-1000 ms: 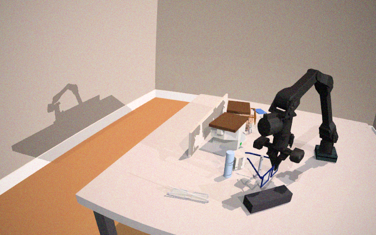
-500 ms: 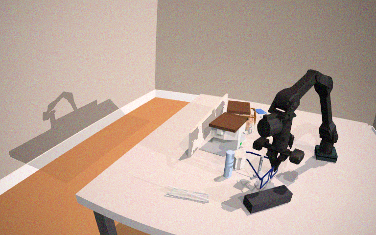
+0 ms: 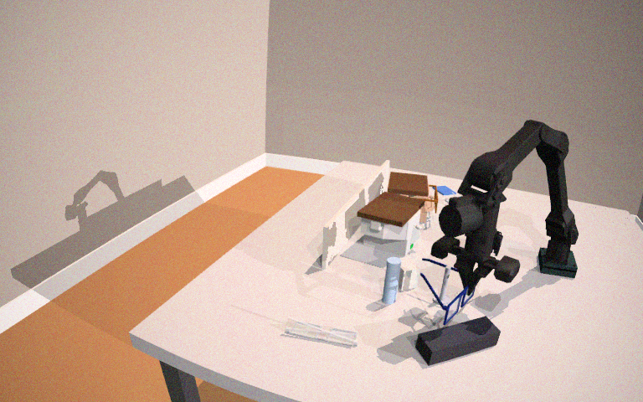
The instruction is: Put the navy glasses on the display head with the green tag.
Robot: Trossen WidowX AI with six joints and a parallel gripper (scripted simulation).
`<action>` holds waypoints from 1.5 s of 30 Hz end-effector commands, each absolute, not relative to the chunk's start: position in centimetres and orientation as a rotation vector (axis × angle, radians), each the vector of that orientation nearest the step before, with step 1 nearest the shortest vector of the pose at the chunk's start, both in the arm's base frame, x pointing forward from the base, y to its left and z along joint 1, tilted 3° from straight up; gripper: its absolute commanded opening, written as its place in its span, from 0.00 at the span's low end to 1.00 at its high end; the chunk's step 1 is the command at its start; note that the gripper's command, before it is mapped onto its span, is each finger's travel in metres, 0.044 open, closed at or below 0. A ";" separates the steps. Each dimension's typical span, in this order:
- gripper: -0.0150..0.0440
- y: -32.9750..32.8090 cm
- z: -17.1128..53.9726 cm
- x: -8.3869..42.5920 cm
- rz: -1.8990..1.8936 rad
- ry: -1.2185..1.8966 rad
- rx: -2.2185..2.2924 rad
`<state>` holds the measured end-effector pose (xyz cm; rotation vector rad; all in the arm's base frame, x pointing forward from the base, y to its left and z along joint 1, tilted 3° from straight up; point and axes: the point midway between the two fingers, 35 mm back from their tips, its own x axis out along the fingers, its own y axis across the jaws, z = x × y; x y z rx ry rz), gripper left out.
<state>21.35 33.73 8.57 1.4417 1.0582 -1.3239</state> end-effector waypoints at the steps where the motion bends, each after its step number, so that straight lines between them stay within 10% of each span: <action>1: 0.25 33.8 8.6 21.4 -1.322 1.053 1.446; 45: 0.25 32.3 14.5 20.7 -1.323 1.053 1.445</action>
